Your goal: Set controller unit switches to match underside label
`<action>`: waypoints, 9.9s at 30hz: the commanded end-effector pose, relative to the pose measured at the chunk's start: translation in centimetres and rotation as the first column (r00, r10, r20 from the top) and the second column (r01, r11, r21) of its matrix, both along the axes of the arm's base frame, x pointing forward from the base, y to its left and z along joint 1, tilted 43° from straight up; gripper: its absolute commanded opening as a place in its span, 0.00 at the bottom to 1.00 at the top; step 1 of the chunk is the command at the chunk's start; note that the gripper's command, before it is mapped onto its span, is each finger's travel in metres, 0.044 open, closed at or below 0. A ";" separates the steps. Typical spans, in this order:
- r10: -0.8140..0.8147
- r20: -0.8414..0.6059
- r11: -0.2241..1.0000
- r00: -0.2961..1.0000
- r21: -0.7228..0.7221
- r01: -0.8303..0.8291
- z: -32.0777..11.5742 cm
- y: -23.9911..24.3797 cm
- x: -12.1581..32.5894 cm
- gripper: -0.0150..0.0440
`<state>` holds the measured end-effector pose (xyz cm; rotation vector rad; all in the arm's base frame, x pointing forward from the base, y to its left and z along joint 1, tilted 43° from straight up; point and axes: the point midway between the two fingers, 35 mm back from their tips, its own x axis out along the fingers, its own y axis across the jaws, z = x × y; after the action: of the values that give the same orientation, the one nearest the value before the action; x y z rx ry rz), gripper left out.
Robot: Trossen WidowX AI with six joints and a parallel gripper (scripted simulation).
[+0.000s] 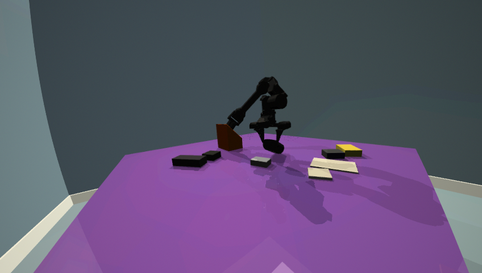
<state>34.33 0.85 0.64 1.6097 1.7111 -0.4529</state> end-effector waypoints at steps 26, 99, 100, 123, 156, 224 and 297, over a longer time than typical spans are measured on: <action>-0.016 0.010 0.998 1.000 -0.053 0.016 2.6 0.3 -0.6 0.82; -0.044 0.033 0.982 0.999 -0.180 0.049 7.7 2.4 -2.1 0.82; -0.044 0.033 0.982 0.998 -0.182 0.050 7.8 2.4 -2.2 0.82; -0.053 0.042 0.972 0.998 -0.225 0.061 9.4 3.5 -2.7 0.82; -0.061 0.051 0.962 0.997 -0.262 0.072 11.5 5.3 -3.4 0.82; -0.032 0.022 0.992 0.999 -0.119 0.034 14.6 9.1 -4.8 0.83; -0.012 0.006 1.000 1.000 -0.023 0.012 16.6 14.2 -6.0 0.83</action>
<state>28.60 14.78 17.73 1.6135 1.6814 -0.4513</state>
